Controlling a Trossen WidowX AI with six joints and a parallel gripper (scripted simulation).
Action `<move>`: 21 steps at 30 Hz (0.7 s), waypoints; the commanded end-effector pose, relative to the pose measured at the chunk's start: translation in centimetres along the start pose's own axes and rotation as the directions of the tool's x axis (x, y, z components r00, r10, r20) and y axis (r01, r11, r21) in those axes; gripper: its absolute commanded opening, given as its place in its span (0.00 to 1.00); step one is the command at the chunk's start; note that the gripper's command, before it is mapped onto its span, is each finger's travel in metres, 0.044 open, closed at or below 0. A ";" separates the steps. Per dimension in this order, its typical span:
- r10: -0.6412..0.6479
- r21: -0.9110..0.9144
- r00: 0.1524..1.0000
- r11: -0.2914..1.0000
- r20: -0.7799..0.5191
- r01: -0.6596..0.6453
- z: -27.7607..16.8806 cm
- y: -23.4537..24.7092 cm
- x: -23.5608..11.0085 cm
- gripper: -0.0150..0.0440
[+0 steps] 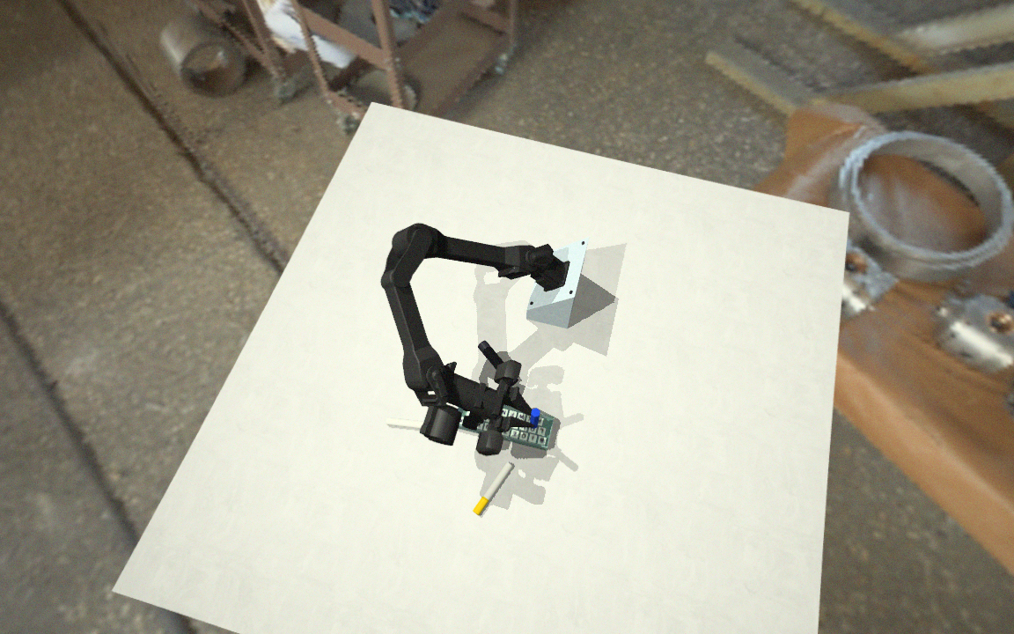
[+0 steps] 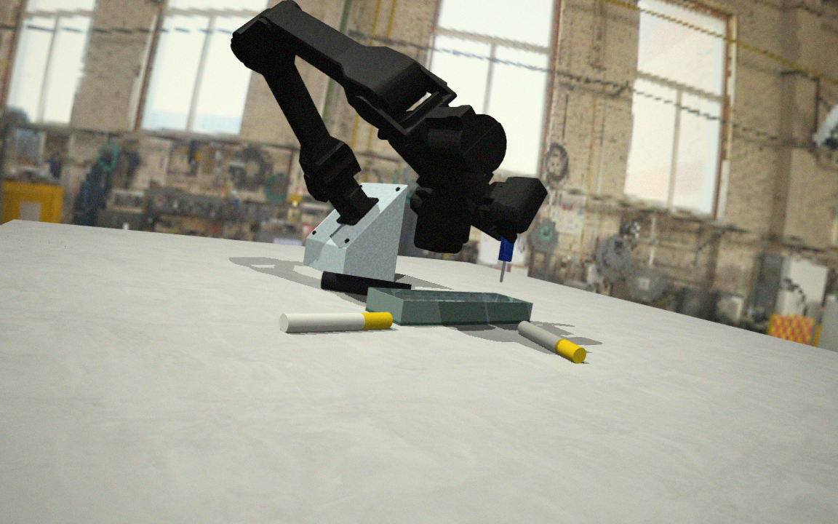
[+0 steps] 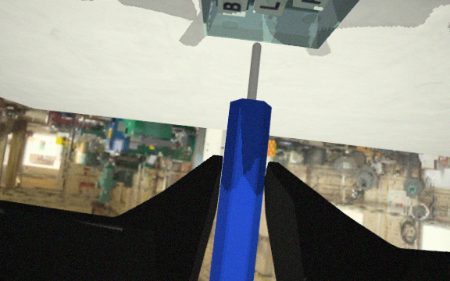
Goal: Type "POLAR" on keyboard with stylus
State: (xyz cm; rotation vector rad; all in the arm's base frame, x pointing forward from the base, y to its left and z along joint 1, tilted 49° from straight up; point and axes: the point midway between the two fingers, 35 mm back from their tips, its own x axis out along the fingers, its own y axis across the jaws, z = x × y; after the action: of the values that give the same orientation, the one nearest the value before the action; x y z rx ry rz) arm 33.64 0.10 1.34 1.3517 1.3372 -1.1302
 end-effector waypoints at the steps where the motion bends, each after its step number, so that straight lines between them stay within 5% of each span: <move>1: 0.007 -0.005 1.000 1.000 0.002 -0.007 1.0 0.8 -1.8 0.25; 21: 0.014 -0.005 1.000 1.000 0.003 -0.014 6.2 1.5 -11.4 0.25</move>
State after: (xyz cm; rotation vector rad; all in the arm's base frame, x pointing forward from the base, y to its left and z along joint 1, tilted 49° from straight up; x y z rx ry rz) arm 35.16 -7.07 9.91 1.3602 1.3297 -1.1250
